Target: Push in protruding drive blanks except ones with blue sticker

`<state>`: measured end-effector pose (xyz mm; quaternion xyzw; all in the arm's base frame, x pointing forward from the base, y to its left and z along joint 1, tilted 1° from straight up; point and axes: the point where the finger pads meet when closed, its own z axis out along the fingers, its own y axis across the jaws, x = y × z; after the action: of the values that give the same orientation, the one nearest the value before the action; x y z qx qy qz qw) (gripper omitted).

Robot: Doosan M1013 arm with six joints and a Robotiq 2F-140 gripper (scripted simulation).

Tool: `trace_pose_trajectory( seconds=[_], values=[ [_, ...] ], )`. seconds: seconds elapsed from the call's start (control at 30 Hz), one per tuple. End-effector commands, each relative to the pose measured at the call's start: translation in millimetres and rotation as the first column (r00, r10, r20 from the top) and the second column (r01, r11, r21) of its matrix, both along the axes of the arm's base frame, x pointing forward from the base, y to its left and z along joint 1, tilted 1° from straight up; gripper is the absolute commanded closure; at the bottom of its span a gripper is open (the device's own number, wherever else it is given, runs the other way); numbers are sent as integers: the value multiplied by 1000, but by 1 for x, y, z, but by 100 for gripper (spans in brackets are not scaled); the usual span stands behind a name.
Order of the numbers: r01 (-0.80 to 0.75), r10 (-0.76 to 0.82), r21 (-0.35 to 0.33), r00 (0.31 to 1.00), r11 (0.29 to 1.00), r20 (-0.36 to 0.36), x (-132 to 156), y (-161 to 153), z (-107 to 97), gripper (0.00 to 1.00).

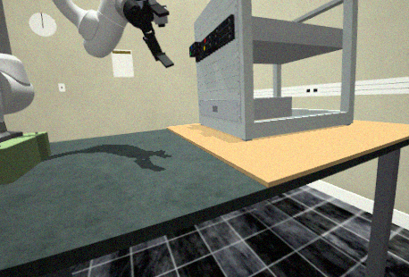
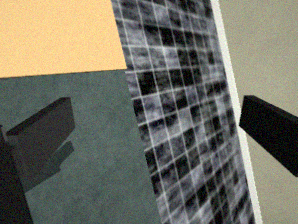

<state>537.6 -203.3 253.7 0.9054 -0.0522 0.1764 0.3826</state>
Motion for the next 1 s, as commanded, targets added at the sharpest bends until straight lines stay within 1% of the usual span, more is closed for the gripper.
trace_pose_trajectory(
  seconds=[0.0, 0.2, 0.4, 0.43, 0.5, 0.73, 0.97],
  values=[
    [-75, 75, -98, 997, 992, -1, 6, 7, 9, 0],
    [-233, 236, -245, 972, 941, -16, 26, 36, 29, 0],
    [-381, 396, -374, 917, 846, -39, 46, 77, 49, 0],
    [-404, 422, -393, 906, 826, -43, 49, 85, 52, 0],
    [-404, 422, -393, 906, 826, -43, 49, 85, 52, 0],
    [-538, 587, -510, 806, 671, -79, 66, 146, 71, 0],
    [-627, 716, -594, 688, 504, -118, 73, 210, 85, 0]
  ],
)
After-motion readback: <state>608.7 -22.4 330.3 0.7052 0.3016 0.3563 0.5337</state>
